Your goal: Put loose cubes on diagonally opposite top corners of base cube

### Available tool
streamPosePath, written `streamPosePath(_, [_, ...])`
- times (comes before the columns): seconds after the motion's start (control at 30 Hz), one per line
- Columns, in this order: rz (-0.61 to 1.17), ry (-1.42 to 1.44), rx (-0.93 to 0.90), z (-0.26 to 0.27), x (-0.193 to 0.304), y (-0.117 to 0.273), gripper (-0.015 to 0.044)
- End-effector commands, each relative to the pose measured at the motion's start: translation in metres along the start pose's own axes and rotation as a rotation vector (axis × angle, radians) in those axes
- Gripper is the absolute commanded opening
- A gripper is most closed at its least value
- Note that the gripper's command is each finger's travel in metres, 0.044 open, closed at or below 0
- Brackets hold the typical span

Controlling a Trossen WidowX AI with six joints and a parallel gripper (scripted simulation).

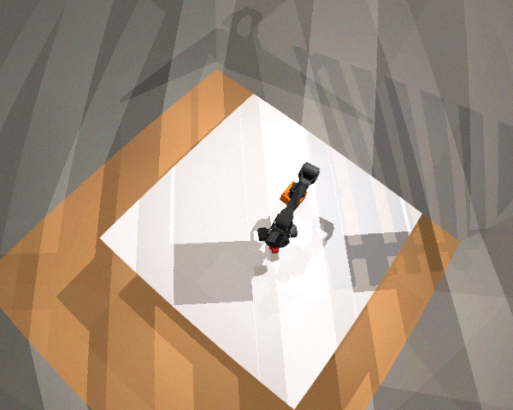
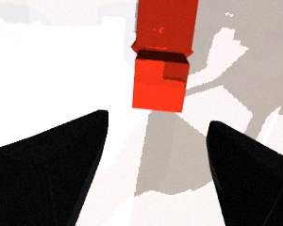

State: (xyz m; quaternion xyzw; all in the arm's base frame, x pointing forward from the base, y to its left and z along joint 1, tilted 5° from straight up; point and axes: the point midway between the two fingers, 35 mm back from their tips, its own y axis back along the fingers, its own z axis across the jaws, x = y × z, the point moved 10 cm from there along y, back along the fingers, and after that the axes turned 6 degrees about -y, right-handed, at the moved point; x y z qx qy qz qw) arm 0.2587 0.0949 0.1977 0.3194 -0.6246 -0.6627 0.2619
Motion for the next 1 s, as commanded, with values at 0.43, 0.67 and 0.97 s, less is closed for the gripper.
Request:
streamPosePath(0.43, [-0.001,0.000,0.001,0.000,0.000,0.012,0.0400])
streamPosePath(0.67, [0.002,-0.003,-0.007,0.050,-0.032,0.010,0.0400])
streamPosePath(0.97, [-0.002,-0.003,-0.015,0.120,-0.057,0.013,0.0400])
